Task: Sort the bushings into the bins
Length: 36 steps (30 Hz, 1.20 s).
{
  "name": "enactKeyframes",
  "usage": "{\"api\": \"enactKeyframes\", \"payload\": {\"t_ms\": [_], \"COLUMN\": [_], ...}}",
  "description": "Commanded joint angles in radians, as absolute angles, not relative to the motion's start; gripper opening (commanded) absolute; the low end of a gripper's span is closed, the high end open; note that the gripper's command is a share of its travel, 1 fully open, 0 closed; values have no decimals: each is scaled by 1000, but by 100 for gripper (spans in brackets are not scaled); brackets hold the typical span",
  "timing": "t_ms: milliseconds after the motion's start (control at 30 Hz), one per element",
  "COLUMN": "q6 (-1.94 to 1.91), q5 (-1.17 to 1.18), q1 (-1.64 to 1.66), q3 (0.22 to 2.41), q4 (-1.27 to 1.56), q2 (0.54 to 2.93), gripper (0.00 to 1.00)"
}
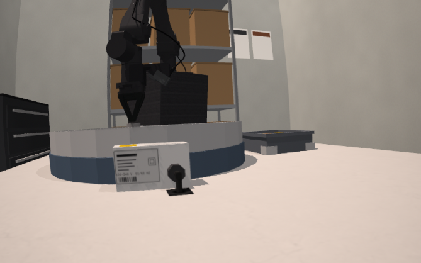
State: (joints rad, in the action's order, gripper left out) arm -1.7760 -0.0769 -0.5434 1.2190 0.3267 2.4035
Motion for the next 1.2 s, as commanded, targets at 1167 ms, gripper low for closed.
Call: {"api": "enactKeyframes", "payload": {"t_ms": [1167], "q6": [-1767], "q5": [-87], "q1": [-537], "q3": [1247], "q4": [288], "q2": [2456], "gripper": [14]}}
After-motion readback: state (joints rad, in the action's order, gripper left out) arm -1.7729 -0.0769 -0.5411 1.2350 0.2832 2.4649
